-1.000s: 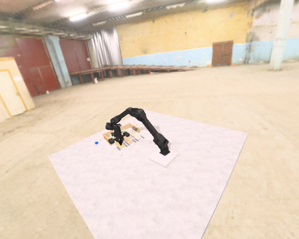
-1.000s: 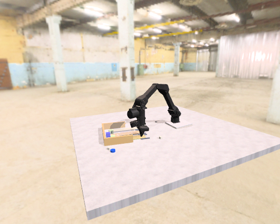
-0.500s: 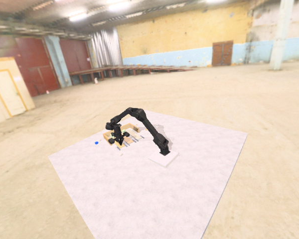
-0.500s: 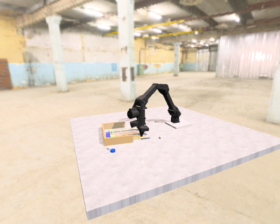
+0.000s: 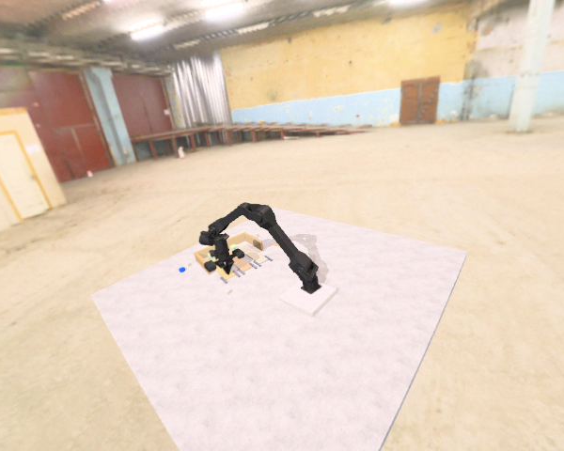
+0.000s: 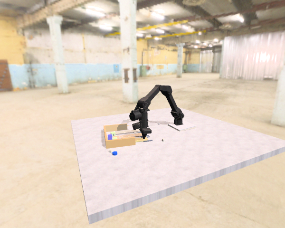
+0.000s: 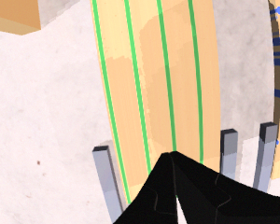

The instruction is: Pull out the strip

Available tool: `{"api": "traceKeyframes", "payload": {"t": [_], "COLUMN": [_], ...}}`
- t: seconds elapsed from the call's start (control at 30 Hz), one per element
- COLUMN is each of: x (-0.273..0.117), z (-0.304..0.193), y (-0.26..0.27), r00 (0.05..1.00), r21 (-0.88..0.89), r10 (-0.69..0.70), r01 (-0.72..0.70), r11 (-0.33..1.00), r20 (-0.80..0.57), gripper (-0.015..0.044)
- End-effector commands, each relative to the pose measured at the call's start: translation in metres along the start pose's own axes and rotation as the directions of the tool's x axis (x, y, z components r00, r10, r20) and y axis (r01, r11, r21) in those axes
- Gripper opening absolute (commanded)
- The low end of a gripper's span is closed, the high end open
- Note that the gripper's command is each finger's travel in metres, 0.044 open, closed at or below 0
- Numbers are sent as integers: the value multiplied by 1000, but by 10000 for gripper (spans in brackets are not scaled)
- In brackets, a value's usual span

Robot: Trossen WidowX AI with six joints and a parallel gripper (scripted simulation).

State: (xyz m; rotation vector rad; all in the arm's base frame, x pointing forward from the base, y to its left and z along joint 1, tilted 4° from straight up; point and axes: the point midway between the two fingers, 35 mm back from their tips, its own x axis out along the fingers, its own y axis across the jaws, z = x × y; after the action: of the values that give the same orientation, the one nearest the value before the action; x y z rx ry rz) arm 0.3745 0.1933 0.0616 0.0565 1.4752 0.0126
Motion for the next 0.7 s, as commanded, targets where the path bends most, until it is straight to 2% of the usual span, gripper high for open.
{"api": "traceKeyframes", "payload": {"t": [0.0,0.67], "x": [3,4], "z": [1,-18], "y": [0,0], "r00": [1000,1000], "r21": [-3,-3], "r10": [-2,-2], "r01": [2,2], "r11": [1000,1000], "r20": [1,-1], "gripper": [0,0]}}
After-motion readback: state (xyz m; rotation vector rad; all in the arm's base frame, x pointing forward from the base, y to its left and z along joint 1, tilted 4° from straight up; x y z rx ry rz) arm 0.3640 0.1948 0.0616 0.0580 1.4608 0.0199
